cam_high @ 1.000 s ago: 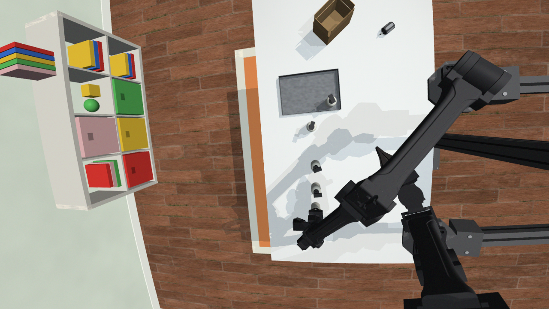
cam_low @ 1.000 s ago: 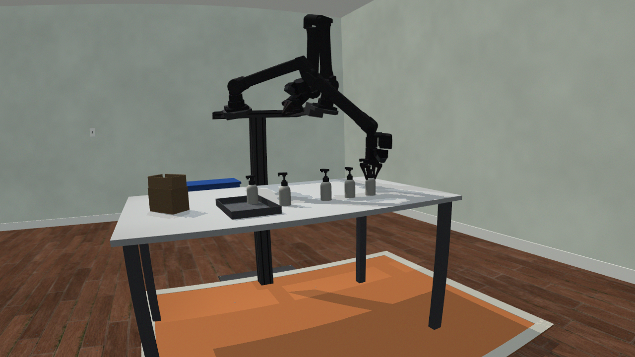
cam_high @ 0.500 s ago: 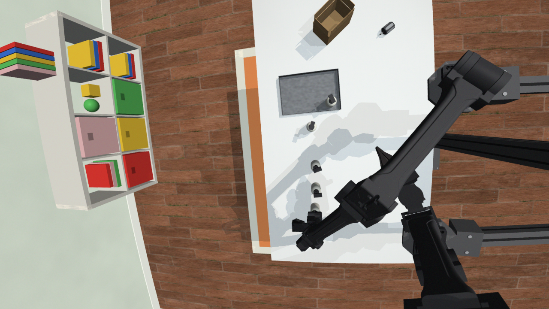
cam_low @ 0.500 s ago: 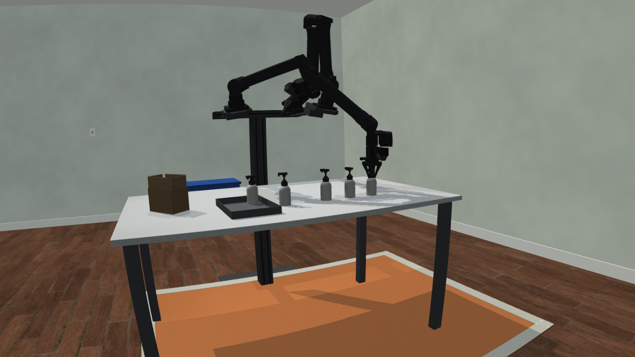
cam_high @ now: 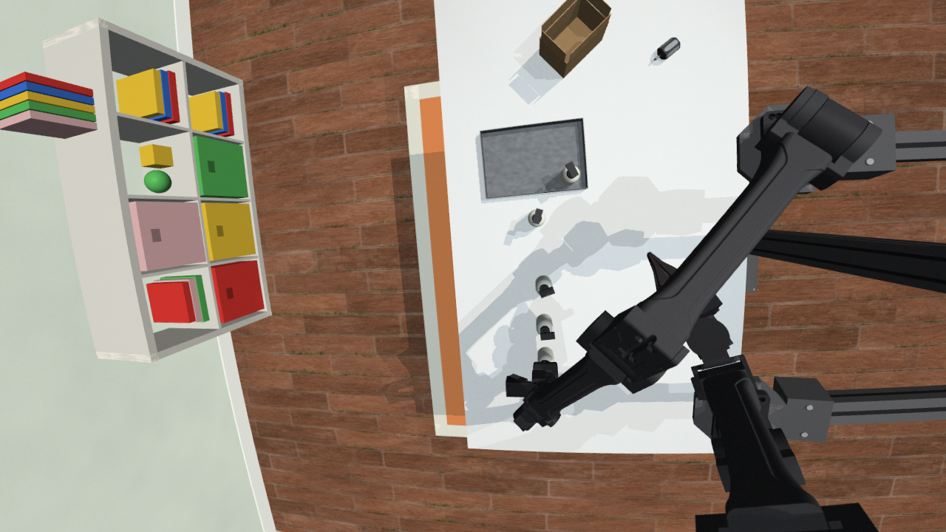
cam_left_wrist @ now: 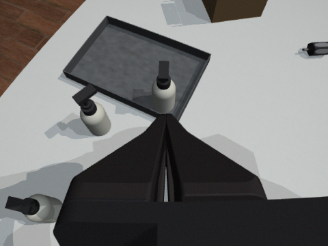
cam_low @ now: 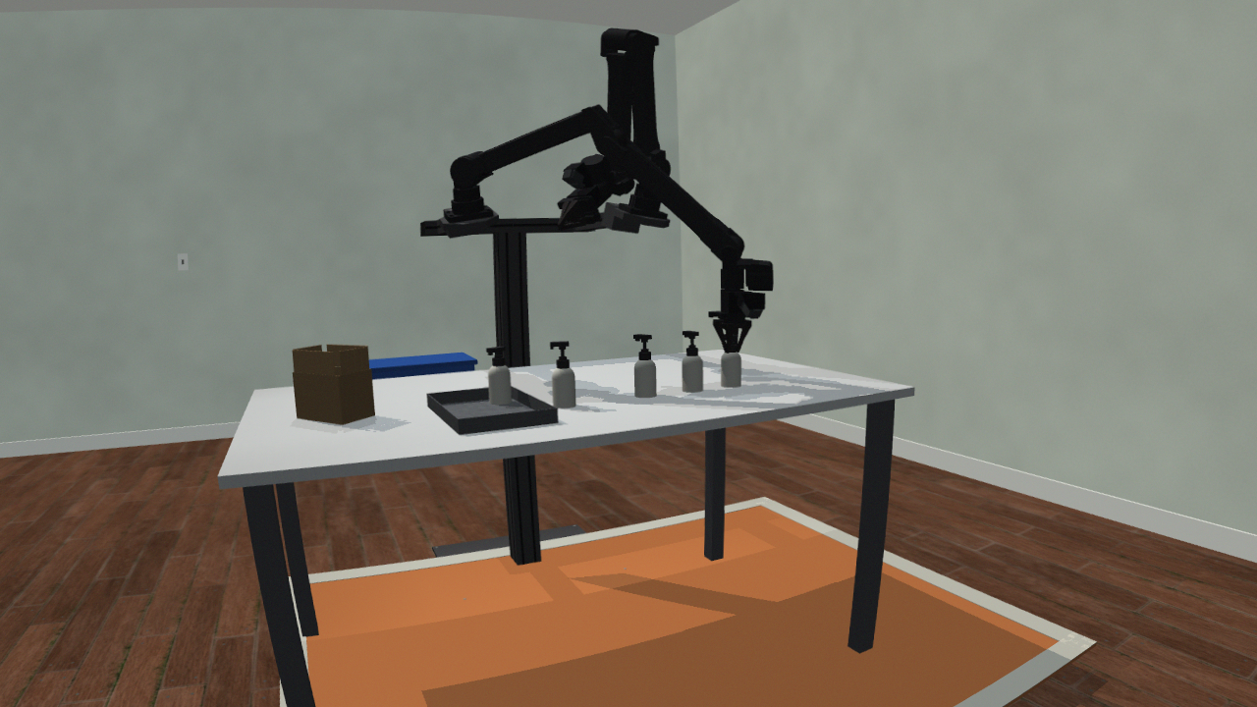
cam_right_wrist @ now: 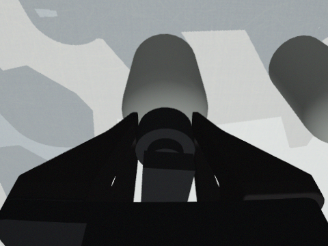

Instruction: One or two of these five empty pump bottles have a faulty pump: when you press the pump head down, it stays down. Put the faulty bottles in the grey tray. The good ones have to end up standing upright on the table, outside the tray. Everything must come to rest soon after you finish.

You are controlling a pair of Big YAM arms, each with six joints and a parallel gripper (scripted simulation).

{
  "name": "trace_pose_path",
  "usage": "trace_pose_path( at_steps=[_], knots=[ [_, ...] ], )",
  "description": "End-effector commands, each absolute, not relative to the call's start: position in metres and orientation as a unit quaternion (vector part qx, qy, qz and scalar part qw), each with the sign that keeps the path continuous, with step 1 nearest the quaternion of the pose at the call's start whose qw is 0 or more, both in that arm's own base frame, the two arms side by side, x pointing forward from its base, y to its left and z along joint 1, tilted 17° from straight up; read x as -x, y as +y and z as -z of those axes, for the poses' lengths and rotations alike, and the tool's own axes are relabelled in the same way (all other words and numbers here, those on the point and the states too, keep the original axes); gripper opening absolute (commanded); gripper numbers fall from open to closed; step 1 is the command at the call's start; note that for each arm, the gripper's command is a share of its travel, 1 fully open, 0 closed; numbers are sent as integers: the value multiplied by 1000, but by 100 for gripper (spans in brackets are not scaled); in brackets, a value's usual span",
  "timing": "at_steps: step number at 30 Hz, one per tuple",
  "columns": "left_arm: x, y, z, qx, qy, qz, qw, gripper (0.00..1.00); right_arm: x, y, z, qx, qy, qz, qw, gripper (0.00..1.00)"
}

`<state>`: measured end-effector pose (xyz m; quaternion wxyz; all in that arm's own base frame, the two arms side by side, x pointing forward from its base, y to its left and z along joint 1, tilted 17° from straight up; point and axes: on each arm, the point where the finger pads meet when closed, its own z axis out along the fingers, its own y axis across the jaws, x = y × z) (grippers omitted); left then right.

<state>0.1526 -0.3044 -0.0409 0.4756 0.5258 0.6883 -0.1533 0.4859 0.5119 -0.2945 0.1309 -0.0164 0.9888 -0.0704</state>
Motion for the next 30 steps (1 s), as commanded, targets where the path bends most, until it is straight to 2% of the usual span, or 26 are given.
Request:
trace_pose_path(
  at_steps=[1,14,20,30],
  knots=[
    [-155,-306,38,-526,685,153,481,0,-479,532,261,19,988,57,141,22],
    [-155,-306,38,-526,685,153,481,0,-469,543,205,18,988,52,146,22],
    [-155,-306,38,-526,685,153,481,0,-493,528,203,17,987,47,150,22],
    [-162,-309,37,-523,686,146,484,0,-582,414,171,59,986,32,150,22]
  ],
)
